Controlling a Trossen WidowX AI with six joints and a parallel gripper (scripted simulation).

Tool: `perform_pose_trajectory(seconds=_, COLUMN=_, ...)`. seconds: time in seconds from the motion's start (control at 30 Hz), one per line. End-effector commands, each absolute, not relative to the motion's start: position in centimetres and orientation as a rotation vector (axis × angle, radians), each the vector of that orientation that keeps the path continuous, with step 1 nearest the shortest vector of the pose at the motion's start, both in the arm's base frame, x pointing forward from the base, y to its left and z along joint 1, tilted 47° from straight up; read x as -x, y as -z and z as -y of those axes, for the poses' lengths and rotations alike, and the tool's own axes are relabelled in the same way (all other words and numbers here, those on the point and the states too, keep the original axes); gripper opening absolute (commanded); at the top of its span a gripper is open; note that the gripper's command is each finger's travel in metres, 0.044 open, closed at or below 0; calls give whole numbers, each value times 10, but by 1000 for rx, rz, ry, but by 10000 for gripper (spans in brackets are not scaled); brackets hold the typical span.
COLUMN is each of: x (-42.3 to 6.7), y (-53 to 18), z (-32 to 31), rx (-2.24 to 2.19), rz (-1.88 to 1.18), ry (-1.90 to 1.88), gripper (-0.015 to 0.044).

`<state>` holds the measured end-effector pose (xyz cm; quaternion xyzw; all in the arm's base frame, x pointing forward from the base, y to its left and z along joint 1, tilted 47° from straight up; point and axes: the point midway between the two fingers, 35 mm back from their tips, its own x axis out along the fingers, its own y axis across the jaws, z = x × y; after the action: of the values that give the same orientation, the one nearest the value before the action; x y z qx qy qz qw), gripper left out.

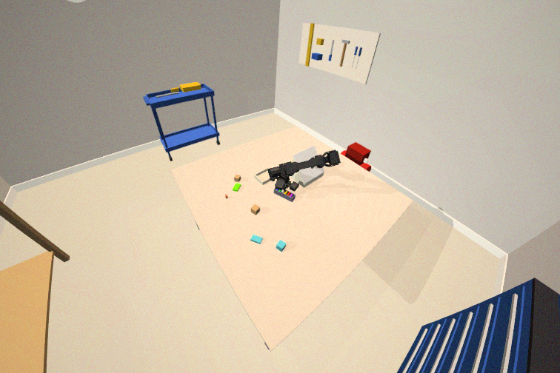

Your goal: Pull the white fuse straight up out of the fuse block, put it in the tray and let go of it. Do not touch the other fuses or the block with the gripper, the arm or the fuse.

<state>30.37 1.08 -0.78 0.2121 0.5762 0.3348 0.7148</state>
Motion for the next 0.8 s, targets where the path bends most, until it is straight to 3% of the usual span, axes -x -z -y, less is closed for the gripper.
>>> perform_pose_trajectory(seconds=0.0, x=-303, y=6, z=-9, rx=-463, rz=-1277, ry=-743, gripper=0)
perform_pose_trajectory(seconds=0.77, x=-302, y=-1, z=-1, rx=-464, rz=-1277, ry=-743, gripper=0)
